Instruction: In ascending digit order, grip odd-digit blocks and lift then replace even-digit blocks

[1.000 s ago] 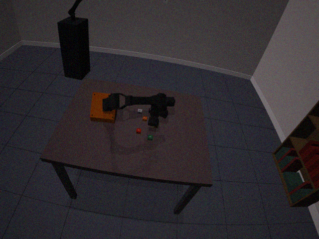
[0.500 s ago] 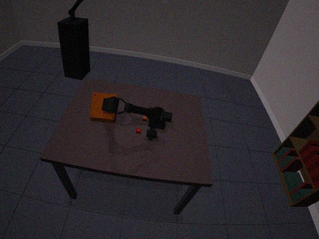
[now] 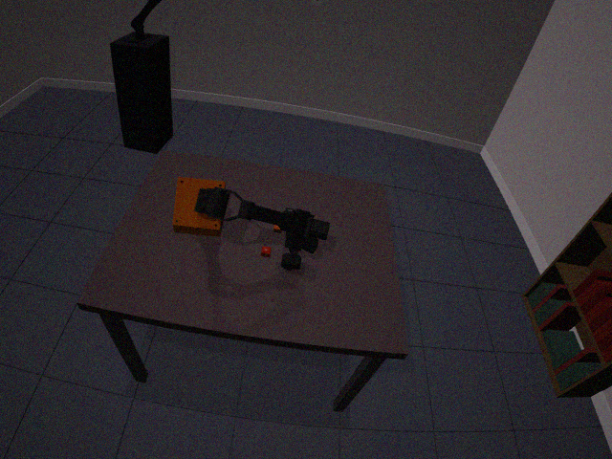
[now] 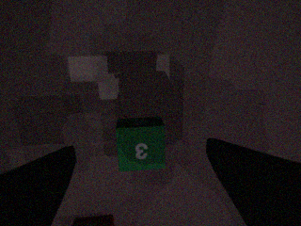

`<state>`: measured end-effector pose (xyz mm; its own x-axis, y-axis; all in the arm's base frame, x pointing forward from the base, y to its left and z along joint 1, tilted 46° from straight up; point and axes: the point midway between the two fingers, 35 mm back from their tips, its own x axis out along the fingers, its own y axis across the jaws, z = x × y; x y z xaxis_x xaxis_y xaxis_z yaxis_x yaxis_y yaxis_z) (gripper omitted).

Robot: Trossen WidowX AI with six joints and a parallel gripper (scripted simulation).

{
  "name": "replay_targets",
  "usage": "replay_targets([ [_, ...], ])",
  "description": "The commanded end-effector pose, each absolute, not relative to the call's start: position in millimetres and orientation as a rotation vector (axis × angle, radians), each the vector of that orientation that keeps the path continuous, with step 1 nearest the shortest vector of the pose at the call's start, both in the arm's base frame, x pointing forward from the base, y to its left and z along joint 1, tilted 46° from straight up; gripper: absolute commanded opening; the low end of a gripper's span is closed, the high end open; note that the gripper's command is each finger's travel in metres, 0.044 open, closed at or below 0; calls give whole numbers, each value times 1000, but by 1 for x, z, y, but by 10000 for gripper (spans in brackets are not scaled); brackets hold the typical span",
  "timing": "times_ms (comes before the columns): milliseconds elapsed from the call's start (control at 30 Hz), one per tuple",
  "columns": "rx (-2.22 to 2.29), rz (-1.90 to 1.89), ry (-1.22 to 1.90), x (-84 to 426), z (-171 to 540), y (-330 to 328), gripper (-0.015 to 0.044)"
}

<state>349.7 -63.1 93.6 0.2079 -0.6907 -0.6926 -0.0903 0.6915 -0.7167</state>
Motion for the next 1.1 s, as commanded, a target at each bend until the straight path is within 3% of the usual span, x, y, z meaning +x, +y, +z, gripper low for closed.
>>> replay_targets([
  [0,-740,-469,1332,348,85,-68,400],
  [267,-741,-470,1331,349,78,-76,400],
  [633,-741,-470,1331,349,78,-76,120],
  [1067,-741,-470,1331,349,78,-76,120],
])
